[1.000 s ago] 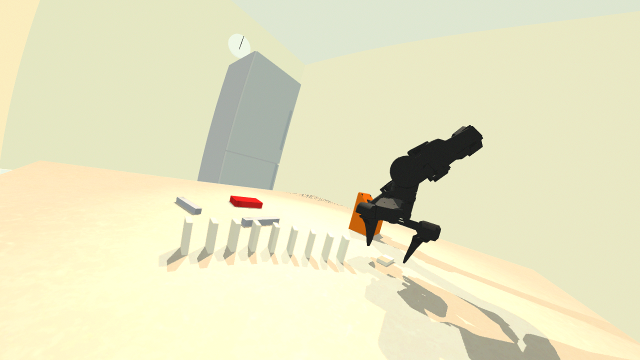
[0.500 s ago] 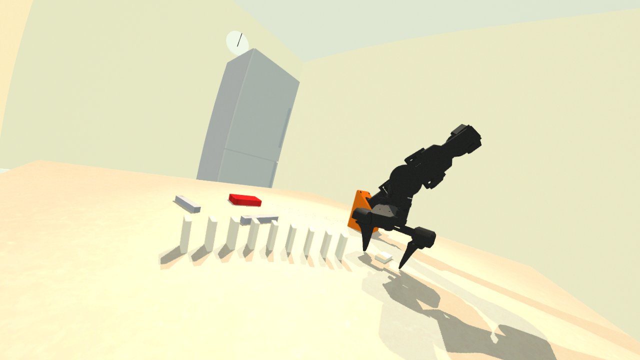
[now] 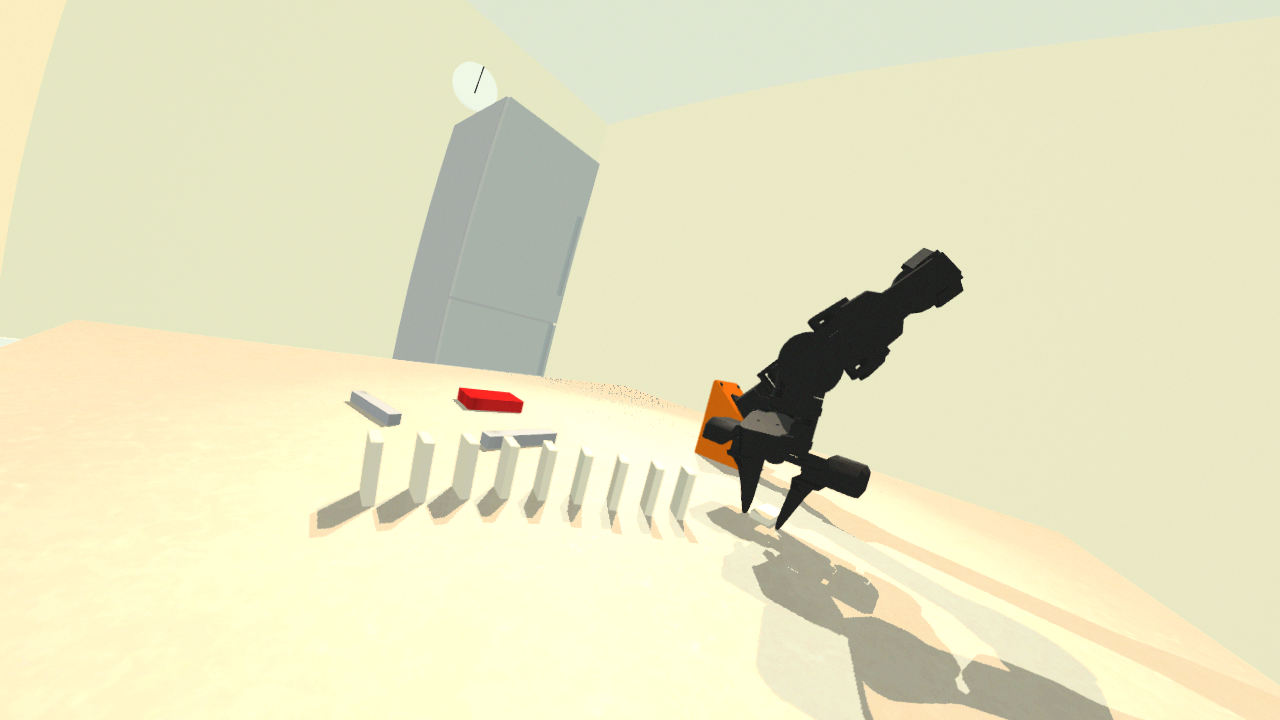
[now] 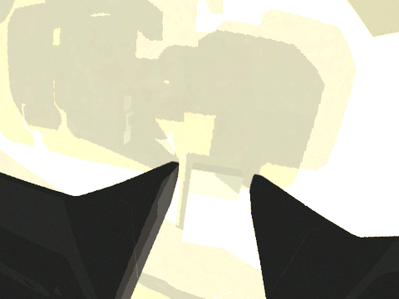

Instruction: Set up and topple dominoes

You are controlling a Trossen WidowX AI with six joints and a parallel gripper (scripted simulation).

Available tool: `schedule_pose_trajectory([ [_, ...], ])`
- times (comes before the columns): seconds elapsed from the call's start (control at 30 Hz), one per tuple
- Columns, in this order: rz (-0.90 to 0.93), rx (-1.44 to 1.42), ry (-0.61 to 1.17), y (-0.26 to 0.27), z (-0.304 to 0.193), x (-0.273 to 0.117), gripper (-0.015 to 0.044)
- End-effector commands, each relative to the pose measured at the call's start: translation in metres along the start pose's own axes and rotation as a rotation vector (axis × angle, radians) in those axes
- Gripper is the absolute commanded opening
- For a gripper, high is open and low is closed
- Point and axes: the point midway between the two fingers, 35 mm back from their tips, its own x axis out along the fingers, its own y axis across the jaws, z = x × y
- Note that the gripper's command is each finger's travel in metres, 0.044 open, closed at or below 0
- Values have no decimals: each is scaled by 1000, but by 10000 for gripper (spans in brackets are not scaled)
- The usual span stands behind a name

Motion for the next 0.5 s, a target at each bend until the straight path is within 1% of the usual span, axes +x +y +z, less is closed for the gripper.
schedule_pose_trajectory([
  [0.0, 0, 4, 0, 0, 0, 0, 107],
  [0.33, 0, 4, 0, 0, 0, -2, 107],
  [0.4, -1, 4, 0, -1, -1, -19, 107],
  [0.47, -3, 4, 0, -2, -2, -45, 107],
])
